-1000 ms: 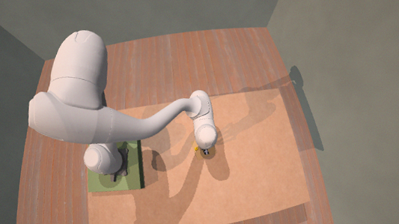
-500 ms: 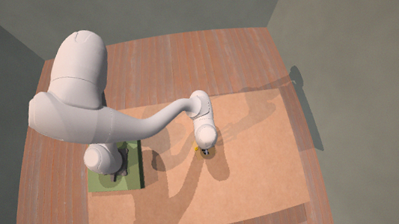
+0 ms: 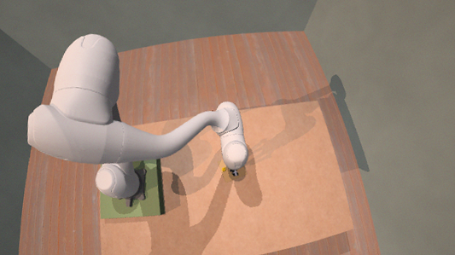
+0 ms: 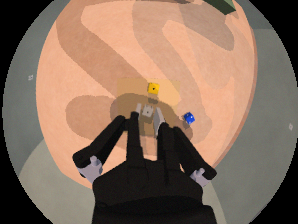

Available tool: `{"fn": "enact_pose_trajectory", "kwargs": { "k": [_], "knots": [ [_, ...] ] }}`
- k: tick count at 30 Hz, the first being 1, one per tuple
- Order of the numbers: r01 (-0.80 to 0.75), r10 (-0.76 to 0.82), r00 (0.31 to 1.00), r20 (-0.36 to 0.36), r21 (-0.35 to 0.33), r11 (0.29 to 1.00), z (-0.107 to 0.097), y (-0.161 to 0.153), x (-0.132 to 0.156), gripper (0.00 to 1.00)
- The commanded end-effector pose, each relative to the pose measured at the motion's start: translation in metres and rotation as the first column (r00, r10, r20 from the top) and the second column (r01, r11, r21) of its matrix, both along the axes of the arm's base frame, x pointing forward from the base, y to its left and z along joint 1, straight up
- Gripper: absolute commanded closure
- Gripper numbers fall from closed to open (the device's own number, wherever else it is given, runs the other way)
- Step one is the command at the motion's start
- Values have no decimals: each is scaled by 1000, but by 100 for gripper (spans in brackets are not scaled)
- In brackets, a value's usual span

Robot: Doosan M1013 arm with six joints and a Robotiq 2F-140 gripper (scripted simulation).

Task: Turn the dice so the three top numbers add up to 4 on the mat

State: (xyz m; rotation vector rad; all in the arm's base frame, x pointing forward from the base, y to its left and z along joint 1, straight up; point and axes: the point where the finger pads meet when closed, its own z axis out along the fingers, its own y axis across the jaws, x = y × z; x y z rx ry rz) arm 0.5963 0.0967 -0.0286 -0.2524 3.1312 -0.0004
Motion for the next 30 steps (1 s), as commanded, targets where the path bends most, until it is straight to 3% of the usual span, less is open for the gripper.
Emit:
{"fn": "enact_pose_trajectory", "kwargs": {
  "k": [1, 11, 22, 23, 30],
  "knots": [
    [0, 0, 1000, 0, 0, 1000, 12, 0, 0, 79],
    [0, 0, 1000, 0, 0, 1000, 64, 0, 0, 79],
    [0, 0, 1000, 0, 0, 1000, 80, 0, 0, 79],
    [0, 0, 1000, 0, 0, 1000, 80, 0, 0, 0],
    [0, 0, 1000, 0, 0, 1000, 80, 0, 0, 0]
  ]
}}
